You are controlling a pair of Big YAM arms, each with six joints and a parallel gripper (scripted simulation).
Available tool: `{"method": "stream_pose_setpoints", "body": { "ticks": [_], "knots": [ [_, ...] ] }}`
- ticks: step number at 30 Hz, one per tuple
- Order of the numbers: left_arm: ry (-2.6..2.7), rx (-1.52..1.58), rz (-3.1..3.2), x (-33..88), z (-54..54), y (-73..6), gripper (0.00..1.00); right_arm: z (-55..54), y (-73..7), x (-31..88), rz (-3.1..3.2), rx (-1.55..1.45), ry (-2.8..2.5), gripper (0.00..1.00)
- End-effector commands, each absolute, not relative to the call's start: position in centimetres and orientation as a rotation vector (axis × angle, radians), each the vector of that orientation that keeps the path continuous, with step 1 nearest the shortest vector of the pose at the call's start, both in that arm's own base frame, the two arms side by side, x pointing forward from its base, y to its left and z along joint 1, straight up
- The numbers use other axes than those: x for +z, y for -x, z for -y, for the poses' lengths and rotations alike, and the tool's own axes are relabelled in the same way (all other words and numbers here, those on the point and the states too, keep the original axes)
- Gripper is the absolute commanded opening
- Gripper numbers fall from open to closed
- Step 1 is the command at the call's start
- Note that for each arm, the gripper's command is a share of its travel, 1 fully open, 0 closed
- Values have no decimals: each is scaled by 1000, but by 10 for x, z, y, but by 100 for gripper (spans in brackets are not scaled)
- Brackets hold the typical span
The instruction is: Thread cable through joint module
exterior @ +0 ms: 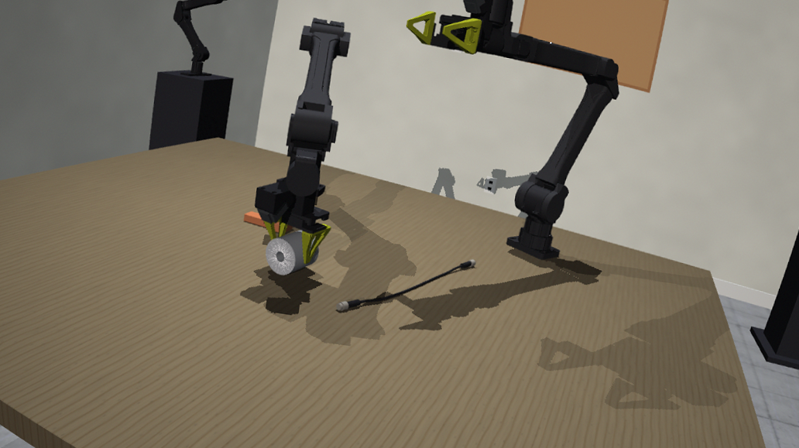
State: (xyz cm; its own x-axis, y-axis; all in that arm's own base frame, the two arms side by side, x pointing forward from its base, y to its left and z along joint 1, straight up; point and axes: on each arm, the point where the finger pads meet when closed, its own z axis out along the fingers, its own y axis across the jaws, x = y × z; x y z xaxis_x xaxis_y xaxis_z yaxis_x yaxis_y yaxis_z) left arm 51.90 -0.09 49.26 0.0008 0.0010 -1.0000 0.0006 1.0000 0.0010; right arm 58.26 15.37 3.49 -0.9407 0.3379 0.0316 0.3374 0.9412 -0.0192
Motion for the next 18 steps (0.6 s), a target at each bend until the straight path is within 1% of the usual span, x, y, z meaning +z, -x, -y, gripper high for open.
{"method": "stream_pose_setpoints", "body": {
  "ticks": [1, 18],
  "knots": [
    [14, 1, -1558, 503, -6, -523, 100, -155, -616, 110, 3160, -66, 652, 70],
    [14, 1, -1558, 503, -6, -523, 100, -152, -617, 110, 3113, -80, 873, 70]
  ]
}}
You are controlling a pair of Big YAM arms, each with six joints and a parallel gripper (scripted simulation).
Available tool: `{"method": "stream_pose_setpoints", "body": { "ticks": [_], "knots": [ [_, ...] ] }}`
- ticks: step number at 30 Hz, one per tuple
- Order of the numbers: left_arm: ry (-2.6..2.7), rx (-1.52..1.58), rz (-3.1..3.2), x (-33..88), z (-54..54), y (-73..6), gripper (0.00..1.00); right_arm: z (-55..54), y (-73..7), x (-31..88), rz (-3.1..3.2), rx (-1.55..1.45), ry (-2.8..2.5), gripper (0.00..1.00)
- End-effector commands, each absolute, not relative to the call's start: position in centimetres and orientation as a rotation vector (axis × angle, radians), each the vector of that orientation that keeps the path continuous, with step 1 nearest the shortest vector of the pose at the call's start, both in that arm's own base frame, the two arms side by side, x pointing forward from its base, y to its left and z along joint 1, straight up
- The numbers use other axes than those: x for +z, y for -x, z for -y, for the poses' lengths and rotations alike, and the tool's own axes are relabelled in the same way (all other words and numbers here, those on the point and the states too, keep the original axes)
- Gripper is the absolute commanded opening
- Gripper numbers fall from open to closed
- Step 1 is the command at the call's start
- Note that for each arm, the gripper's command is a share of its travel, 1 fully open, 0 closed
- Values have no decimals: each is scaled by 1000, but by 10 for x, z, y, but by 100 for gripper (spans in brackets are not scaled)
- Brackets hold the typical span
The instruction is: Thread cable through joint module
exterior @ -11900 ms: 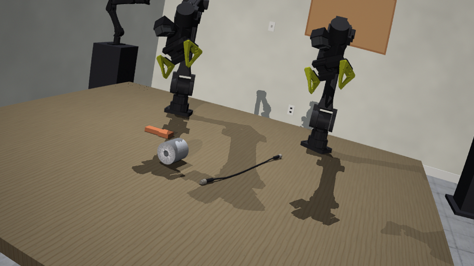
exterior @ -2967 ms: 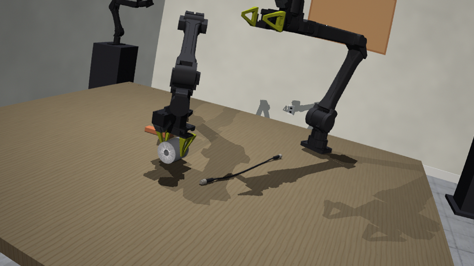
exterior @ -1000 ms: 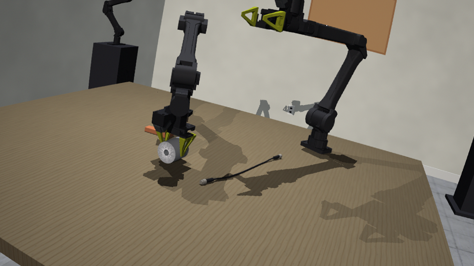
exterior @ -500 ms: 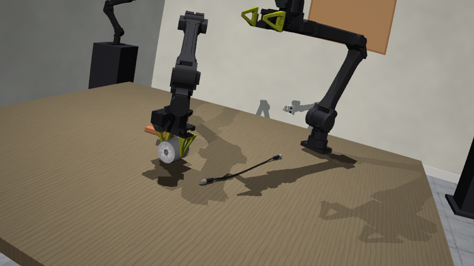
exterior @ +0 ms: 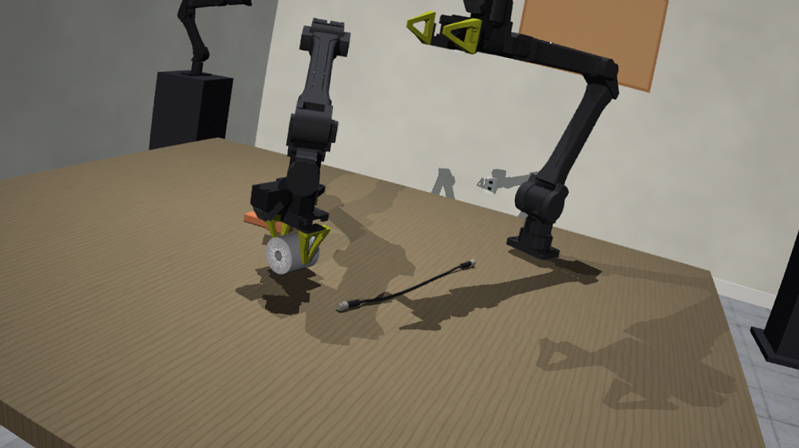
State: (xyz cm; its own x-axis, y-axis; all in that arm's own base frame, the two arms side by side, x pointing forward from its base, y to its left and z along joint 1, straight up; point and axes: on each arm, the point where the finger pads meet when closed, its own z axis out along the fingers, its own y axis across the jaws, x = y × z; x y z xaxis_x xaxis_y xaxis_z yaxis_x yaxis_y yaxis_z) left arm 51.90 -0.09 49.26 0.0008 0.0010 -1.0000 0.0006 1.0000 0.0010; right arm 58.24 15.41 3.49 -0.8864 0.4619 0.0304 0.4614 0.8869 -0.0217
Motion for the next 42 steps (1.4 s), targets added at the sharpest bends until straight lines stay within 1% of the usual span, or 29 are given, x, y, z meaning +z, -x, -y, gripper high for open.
{"method": "stream_pose_setpoints", "body": {
  "ticks": [1, 36, 42],
  "knots": [
    [14, 1, -1558, 503, -6, -523, 100, -152, -617, 110, 3110, -81, 887, 70],
    [14, 1, -1558, 503, -6, -523, 100, -152, -616, 111, 2965, -107, 1302, 70],
    [14, 1, -1558, 503, -6, -523, 100, -152, -615, 111, 2964, -105, 1301, 70]
  ]
}}
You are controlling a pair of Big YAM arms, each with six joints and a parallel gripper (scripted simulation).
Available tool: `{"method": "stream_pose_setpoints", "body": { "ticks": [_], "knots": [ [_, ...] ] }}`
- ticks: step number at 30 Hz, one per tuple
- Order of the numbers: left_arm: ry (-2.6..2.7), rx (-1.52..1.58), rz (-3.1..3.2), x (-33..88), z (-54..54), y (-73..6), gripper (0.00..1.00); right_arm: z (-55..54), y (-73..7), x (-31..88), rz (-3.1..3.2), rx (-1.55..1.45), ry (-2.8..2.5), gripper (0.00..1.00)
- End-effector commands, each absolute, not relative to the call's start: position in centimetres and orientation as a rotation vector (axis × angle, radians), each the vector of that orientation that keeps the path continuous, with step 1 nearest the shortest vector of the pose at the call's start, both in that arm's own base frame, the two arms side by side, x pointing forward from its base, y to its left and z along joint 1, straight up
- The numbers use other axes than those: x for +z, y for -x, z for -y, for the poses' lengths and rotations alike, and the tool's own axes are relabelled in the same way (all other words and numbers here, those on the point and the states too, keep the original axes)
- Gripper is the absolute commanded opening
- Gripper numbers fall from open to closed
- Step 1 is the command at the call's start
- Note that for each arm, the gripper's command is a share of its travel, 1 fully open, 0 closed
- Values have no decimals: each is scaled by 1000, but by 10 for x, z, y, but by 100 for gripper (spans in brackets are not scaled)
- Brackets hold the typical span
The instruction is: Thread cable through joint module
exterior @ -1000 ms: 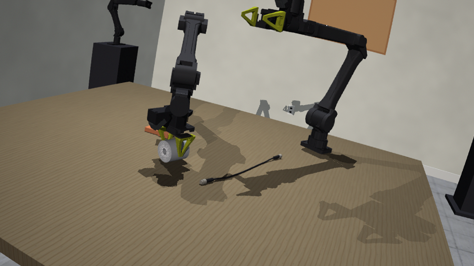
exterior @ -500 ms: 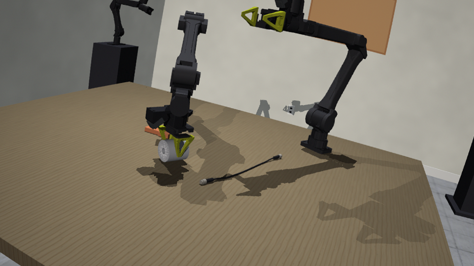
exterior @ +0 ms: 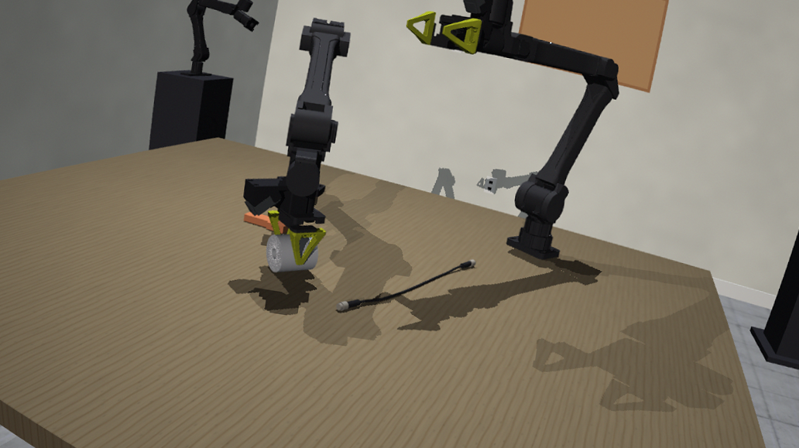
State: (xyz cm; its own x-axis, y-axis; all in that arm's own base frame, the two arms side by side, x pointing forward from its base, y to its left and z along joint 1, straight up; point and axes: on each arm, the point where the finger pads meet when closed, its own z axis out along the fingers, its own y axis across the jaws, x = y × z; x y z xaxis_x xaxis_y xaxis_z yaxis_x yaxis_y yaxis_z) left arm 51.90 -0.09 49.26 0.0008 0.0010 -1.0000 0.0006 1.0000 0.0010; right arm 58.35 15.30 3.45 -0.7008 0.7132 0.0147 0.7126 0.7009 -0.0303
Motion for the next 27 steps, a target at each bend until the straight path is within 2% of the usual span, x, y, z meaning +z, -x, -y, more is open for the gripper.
{"method": "stream_pose_setpoints", "body": {
  "ticks": [1, 27],
  "knots": [
    [14, 1, -1558, 503, -6, -523, 100, -154, -614, 111, 2966, -103, 1290, 70],
    [14, 1, -1558, 503, -6, -523, 100, -153, -615, 111, 2963, -115, 1286, 70]
  ]
}}
